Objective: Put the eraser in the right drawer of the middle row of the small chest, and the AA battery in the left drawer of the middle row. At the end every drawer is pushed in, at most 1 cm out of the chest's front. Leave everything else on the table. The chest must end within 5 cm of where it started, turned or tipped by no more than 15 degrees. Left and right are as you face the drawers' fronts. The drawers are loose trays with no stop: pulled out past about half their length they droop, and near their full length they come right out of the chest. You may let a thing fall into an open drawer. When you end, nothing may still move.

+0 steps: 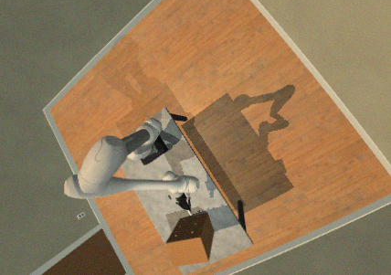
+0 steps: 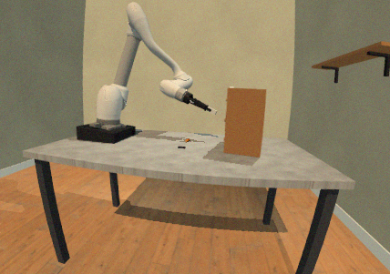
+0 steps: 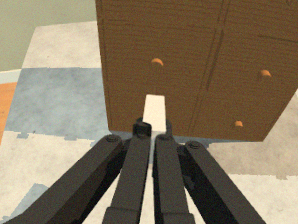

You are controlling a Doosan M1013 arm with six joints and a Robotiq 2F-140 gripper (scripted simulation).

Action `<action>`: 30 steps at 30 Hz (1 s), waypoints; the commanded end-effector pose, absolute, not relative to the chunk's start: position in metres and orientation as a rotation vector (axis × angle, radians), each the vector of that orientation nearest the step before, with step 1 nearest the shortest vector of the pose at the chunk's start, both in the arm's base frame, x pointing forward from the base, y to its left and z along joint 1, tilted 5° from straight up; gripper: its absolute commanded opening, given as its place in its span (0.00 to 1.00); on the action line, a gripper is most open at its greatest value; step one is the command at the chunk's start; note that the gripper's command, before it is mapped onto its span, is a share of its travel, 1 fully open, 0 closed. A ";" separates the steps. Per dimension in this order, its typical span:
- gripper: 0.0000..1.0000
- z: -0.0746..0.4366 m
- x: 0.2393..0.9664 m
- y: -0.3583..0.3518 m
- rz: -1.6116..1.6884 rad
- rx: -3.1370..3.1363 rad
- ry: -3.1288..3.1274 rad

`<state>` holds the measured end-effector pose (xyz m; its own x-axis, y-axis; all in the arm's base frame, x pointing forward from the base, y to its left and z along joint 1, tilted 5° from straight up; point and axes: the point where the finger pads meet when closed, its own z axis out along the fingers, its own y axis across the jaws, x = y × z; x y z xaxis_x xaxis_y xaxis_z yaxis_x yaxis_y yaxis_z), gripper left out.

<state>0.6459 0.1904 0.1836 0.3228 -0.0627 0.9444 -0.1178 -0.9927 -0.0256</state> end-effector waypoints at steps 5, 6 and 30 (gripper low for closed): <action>0.00 0.178 0.648 0.190 1.860 2.468 -0.161; 0.00 0.178 0.649 0.190 1.864 2.465 -0.161; 0.20 0.177 0.649 0.191 1.875 2.456 -0.160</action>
